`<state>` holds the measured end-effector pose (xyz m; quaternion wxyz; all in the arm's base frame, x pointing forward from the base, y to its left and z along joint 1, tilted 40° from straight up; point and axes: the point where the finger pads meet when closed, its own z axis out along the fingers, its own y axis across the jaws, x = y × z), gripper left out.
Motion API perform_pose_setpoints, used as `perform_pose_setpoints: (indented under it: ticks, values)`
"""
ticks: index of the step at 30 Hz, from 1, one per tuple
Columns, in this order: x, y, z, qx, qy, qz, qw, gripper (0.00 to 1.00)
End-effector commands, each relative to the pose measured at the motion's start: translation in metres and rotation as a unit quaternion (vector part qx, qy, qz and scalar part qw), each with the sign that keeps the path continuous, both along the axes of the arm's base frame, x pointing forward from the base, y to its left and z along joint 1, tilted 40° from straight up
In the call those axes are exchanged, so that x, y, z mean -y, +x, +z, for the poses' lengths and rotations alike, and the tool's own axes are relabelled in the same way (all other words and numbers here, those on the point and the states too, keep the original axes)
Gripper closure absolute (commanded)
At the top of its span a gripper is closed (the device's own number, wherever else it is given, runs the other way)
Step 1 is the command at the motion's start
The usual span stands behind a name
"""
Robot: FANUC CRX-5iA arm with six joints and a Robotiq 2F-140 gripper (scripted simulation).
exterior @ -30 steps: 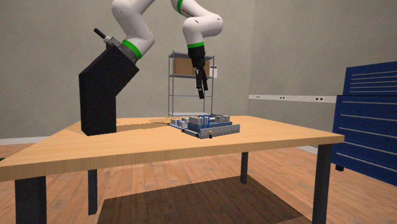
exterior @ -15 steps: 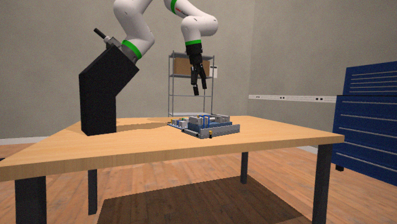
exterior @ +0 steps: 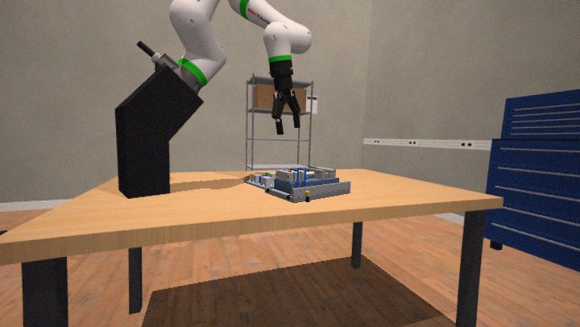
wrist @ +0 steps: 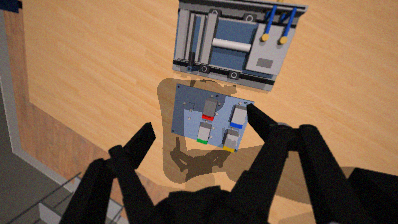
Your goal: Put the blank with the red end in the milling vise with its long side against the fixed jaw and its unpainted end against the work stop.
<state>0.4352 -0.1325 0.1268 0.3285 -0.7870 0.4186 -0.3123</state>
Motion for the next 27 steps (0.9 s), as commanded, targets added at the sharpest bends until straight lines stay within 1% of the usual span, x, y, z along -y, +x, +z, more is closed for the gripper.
perform_pose_setpoints:
  ticks: [1,4,5,19,21,22,27]
  values:
    - [-0.008,-0.008,0.003,-0.030,0.011,-0.024,0.999,0.00]
    - [-0.009,-0.009,0.004,-0.035,0.015,-0.029,0.999,0.00]
    - [-0.007,-0.008,0.004,-0.022,0.016,-0.021,0.999,0.00]
    - [-0.032,-0.030,0.013,-0.096,0.057,-0.086,0.990,0.00]
    - [-0.032,-0.030,0.013,-0.096,0.057,-0.086,0.990,0.00]
    - [-0.029,-0.028,0.013,-0.081,0.062,-0.073,0.992,0.00]
    - [-0.038,-0.037,0.016,-0.106,0.071,-0.096,0.987,0.00]
